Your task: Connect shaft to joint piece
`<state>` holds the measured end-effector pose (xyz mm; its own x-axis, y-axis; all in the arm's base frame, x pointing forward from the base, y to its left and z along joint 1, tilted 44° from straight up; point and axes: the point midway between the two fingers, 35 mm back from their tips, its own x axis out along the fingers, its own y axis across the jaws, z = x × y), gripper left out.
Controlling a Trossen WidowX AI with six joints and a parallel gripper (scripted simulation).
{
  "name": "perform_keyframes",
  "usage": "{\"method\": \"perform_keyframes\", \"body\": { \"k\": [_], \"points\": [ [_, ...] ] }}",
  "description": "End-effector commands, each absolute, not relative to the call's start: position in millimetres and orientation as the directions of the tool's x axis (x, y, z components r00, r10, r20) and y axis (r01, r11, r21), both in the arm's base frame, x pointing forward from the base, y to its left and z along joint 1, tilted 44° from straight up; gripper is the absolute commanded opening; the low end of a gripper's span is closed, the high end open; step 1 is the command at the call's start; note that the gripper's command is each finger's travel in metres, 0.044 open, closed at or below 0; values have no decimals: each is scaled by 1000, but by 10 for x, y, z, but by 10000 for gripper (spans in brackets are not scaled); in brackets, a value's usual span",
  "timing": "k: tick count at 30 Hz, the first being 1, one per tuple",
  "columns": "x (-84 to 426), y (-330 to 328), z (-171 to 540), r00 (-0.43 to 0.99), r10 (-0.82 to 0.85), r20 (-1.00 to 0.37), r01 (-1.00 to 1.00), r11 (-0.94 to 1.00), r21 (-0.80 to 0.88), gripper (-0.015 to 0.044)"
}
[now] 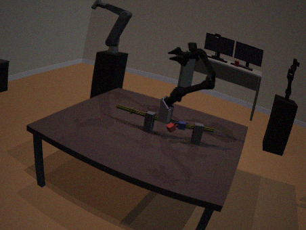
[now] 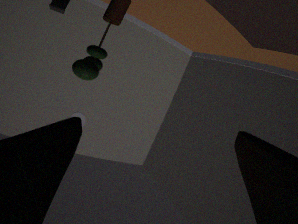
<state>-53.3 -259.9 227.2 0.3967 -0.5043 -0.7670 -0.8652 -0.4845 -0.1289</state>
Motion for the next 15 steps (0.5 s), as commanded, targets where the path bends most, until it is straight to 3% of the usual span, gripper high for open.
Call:
{"method": "perform_keyframes", "body": {
  "k": [1, 15],
  "points": [
    [-409, -2662, 2260, 426, -475, -770, -807, -584, -86, 440],
    [144, -2827, 2153, 532, -357, -768, -552, -834, 5, 440]
  ]
}}
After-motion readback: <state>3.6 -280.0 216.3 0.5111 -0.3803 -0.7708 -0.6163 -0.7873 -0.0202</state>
